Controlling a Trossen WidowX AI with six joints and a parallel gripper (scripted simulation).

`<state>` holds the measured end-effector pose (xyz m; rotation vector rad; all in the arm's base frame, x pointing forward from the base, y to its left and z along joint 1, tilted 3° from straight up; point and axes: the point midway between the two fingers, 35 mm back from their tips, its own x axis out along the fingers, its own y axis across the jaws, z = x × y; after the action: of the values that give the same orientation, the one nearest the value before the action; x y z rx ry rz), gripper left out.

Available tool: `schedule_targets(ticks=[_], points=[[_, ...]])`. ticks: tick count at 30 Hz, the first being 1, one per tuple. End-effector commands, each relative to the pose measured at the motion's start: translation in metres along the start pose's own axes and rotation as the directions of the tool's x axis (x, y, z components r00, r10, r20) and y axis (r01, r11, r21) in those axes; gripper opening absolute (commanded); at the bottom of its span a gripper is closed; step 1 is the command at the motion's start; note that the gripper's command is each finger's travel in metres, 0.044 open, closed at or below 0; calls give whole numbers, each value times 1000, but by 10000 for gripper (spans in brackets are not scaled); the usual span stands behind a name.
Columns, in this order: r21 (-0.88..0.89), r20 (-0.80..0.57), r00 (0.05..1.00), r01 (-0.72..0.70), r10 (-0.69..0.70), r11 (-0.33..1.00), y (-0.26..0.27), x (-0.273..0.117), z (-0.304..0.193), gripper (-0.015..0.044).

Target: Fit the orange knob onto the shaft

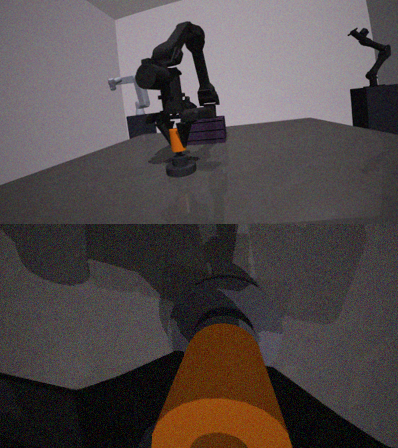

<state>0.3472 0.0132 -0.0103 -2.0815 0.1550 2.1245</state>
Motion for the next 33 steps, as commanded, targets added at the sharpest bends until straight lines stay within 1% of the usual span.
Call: schedule_targets(ticks=[1, 4, 6, 10, 15, 20, 23, 26, 29, 33], points=[[20, -11, 1000, 1, -1, 1000, -1, -4, -4, 0], [124, -11, 1000, 2, -1, 992, -1, -5, -4, 0], [237, -11, 1000, 3, -1, 971, -1, -5, -5, 0], [495, -11, 1000, 6, -1, 869, -1, -5, -6, 0], [763, -11, 1000, 9, -1, 647, -1, -4, -7, 0], [938, -11, 1000, 11, -1, 347, -1, -4, -7, 0], [990, -11, 1000, 11, -1, 144, -1, -4, -7, 0], [998, -11, 1000, 11, -1, -65, -1, -3, -6, 0], [963, -11, 1000, 11, -1, -271, -1, -3, -5, 0], [851, -11, 1000, 9, -1, -526, -1, -3, -5, 0]])
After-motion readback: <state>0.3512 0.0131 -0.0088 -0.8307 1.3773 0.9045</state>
